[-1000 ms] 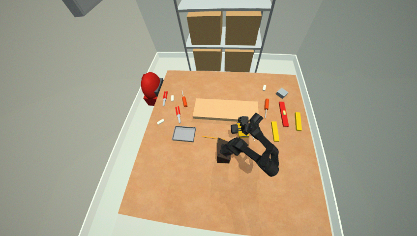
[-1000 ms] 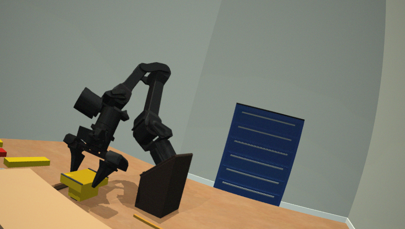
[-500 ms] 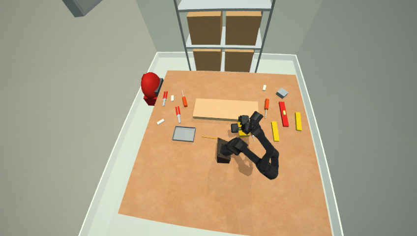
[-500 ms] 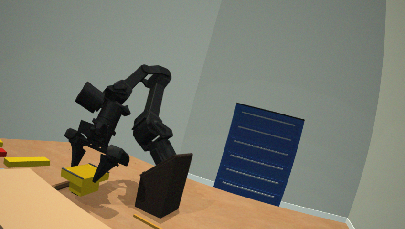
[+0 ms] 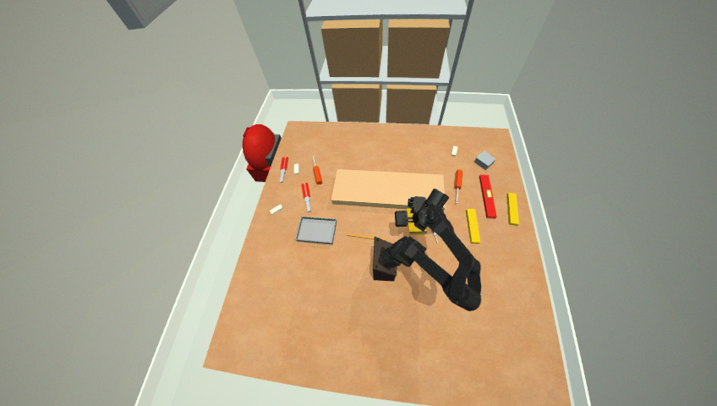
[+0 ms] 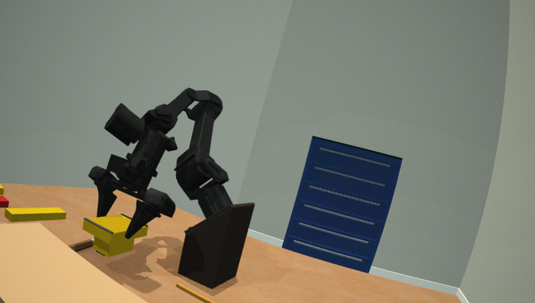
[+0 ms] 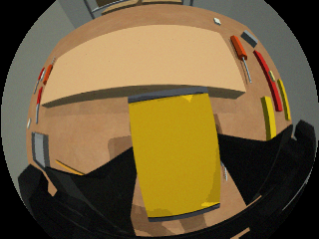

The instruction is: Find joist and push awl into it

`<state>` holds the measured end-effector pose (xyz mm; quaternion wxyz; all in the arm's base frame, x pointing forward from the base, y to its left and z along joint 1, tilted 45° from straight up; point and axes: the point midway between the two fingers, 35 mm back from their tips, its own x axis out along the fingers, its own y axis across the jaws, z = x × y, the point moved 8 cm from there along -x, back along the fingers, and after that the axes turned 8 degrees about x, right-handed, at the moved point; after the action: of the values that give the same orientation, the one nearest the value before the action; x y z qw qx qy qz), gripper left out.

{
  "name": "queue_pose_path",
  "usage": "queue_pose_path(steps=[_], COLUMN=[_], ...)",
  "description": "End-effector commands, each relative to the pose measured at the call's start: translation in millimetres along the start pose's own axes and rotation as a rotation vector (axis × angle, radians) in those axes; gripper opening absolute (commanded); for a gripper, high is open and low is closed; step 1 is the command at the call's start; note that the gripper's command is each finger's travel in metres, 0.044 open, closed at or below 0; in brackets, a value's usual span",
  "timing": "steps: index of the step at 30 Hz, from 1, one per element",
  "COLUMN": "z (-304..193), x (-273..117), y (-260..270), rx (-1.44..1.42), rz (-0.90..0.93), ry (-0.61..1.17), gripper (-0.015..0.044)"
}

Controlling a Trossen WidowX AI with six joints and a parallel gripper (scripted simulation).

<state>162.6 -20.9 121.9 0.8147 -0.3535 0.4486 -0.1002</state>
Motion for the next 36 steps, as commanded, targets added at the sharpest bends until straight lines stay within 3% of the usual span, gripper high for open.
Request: queue_pose_path(steps=[1, 36], z=[-3, -4], x=[1, 3], y=[15, 15], rx=[-0.004, 0.035], rz=[0.005, 0.108], ry=[0.004, 0.031], gripper=[0.0, 0.0])
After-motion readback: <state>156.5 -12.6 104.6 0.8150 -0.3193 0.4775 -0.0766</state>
